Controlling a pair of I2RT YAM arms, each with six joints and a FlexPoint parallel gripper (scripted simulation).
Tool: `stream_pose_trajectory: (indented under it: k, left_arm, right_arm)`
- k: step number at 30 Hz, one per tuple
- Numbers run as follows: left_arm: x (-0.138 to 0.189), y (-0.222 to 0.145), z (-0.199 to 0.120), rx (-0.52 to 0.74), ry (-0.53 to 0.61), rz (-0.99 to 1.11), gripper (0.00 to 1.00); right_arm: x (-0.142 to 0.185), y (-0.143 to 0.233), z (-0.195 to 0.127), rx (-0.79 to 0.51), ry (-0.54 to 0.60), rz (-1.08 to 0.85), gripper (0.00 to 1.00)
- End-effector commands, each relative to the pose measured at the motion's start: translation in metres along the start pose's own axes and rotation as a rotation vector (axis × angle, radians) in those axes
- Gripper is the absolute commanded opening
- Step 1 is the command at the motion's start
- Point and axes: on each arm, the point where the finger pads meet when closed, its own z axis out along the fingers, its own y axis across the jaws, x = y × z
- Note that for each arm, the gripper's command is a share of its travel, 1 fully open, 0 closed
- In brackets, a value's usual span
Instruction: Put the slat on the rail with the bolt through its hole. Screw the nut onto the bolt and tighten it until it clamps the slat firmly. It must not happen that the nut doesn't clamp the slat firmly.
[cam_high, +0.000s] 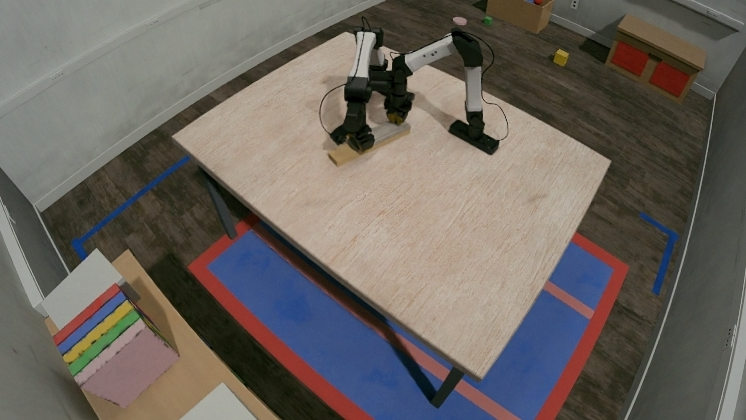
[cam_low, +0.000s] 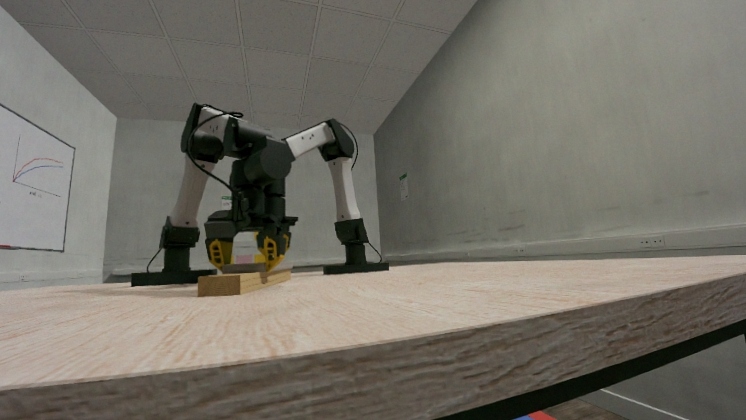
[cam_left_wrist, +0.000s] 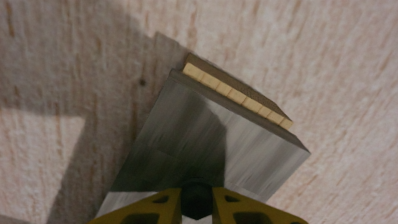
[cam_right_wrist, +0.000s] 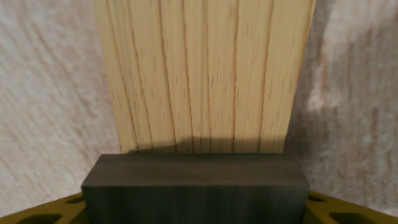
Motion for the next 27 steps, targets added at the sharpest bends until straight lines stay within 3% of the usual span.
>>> stream_pose_trajectory:
  k: [1,24,26,27]
  left_arm:
    - [0.0020,0.0032,-0.0015,0.008,0.002,0.011,0.14]
    - [0.0018,0.0032,-0.0027,-0.003,0.003,0.004,0.14]
    - [0.0018,0.0028,-0.0036,-0.014,0.004,-0.001,0.36]
    - [0.0018,0.0028,-0.0036,-0.014,0.004,-0.001,0.36]
  right_arm:
    - [-0.0032,0.0028,-0.0069,-0.015,-0.017,0.002,0.67]
    - [-0.0032,0.0028,-0.0069,-0.015,-0.017,0.002,0.67]
    - [-0.0032,0.0028,-0.0069,-0.015,-0.017,0.002,0.67]
    - [-0.0032,0.0028,-0.0069,-0.015,-0.017,0.002,0.67]
